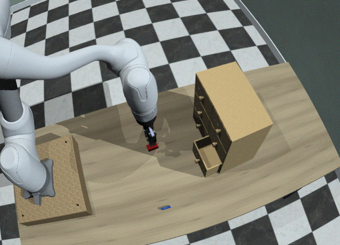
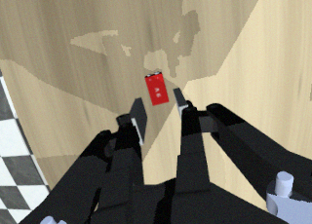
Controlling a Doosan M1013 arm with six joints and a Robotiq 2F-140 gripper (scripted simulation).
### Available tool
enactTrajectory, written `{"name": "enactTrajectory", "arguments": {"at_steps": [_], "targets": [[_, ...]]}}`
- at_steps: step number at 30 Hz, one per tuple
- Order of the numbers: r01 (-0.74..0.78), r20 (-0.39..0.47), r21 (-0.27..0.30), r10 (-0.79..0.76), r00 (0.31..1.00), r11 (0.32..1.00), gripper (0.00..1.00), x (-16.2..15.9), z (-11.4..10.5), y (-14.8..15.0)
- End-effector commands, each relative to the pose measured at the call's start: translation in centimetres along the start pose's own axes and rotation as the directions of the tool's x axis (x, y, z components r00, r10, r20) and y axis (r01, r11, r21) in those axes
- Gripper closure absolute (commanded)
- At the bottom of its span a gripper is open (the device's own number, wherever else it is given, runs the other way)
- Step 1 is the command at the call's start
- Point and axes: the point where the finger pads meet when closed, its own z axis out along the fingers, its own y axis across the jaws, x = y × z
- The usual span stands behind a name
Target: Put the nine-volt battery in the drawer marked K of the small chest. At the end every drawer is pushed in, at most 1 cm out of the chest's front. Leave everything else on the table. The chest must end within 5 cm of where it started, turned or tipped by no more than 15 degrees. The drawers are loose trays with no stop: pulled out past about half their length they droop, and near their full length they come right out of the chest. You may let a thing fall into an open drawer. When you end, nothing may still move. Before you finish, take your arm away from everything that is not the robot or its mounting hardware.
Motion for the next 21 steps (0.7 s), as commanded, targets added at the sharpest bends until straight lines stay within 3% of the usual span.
{"name": "enactTrajectory", "arguments": {"at_steps": [1,10,21], "targets": [[0.000,-0.006,0.001,0.000,1.000,1.000,0.74,0.3,0.2,-0.3],[0.000,-0.006,0.001,0.000,1.000,1.000,0.74,0.3,0.4,-0.3],[0.000,-0.006,0.001,0.000,1.000,1.000,0.74,0.4,2.3,-0.3]]}}
